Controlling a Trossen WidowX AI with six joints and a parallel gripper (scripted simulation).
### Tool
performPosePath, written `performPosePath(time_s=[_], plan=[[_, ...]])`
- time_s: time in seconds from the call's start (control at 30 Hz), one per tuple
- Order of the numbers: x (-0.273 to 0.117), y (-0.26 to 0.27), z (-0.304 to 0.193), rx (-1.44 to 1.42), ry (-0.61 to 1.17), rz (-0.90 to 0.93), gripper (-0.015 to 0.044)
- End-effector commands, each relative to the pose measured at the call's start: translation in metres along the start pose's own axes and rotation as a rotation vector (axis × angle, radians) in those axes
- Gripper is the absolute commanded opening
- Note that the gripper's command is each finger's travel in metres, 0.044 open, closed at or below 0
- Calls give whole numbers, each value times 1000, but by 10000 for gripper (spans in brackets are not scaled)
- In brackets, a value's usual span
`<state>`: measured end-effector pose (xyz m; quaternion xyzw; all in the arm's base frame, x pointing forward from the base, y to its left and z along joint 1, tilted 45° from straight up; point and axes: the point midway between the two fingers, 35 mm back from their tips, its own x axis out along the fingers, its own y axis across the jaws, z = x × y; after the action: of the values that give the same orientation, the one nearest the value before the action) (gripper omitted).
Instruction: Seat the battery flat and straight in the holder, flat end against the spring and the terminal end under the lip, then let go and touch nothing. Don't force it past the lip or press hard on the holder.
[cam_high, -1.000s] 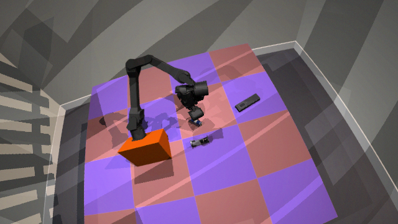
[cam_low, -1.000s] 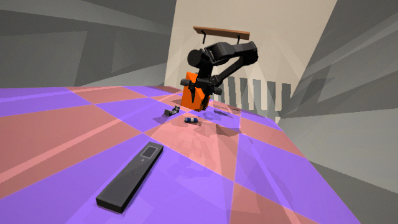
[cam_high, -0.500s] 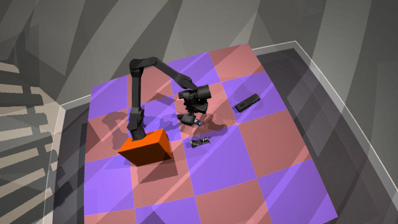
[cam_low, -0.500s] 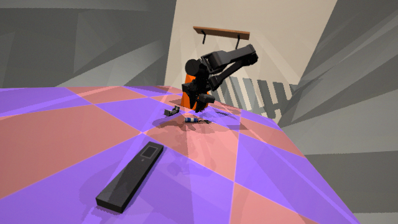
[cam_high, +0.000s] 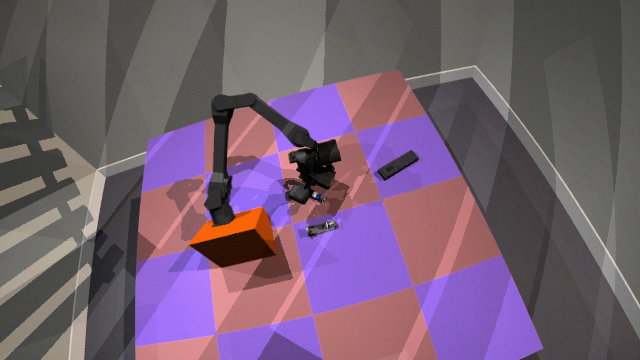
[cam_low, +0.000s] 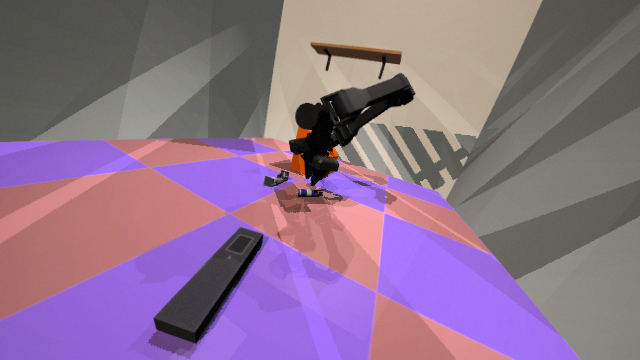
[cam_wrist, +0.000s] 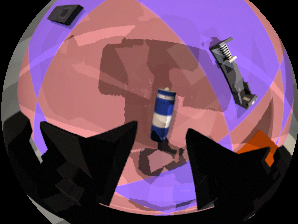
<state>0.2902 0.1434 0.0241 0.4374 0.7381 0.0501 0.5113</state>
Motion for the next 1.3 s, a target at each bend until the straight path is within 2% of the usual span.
performPosePath(time_s=[0.0,0.83,0.97,1.27], plan=[[7,-2,0,9,7,-4,234],[45,-1,-1,13,9,1,234],[45,-1,-1,13,9,1,129],[45,-1,-1,13,9,1,72]])
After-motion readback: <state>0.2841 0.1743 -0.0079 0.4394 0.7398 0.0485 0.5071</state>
